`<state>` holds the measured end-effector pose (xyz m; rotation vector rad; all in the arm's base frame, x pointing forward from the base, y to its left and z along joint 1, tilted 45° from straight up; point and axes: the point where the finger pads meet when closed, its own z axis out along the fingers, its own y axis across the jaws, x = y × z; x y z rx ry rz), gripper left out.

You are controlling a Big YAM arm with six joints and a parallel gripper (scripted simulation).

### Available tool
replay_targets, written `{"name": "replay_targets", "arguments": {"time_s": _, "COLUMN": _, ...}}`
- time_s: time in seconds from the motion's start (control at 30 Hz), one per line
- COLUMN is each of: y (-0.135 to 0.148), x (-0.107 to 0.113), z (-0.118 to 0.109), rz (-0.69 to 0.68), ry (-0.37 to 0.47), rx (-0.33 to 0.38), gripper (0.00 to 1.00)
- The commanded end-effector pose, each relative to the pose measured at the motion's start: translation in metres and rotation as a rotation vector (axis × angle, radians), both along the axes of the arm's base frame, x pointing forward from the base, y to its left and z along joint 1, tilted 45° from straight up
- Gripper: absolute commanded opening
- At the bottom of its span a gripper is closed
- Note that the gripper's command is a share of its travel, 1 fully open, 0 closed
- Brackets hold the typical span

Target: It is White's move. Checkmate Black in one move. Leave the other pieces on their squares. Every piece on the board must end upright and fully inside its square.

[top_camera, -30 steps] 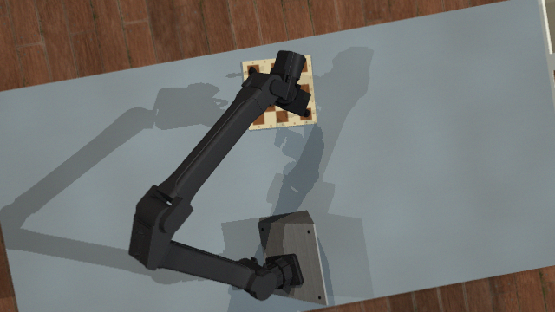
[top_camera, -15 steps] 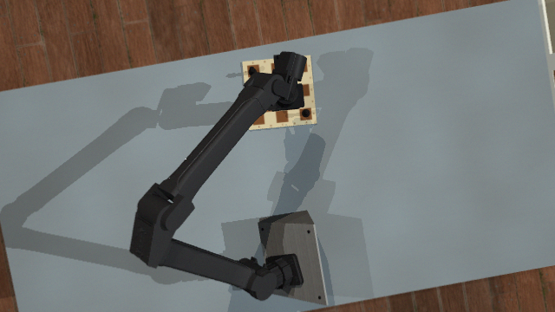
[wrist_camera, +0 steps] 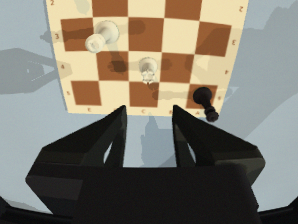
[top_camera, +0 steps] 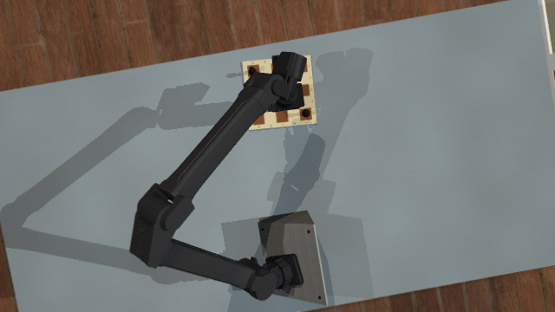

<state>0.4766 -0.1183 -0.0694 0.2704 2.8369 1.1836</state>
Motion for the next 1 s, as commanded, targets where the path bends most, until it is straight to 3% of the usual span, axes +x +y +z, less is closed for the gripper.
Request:
{"name": "replay_targets", "arguments": {"time_s": 0.0, "y": 0.002, "x": 0.017, "z": 0.014, "rz": 0.024, "ry": -0.035, "rx": -0.014, "gripper": 0.36}}
{"name": "replay_targets", "arguments": {"time_s": 0.4, "y": 0.002, "x": 0.016, "z": 0.012, "rz": 0.023, "ry": -0.031, "rx": -0.012, "gripper": 0.36}}
{"name": "replay_targets", "arguments": {"time_s": 0.73, "y": 0.013, "x": 0.003, "z": -0.009, "rz": 0.011, "ry": 0.006, "rx": 0.005, "gripper": 0.36}}
{"name": "replay_targets", "arguments": {"time_s": 0.97, "y": 0.015, "x": 0.007, "z": -0.009, "rz": 0.011, "ry": -0.005, "rx": -0.001, "gripper": 0.36}}
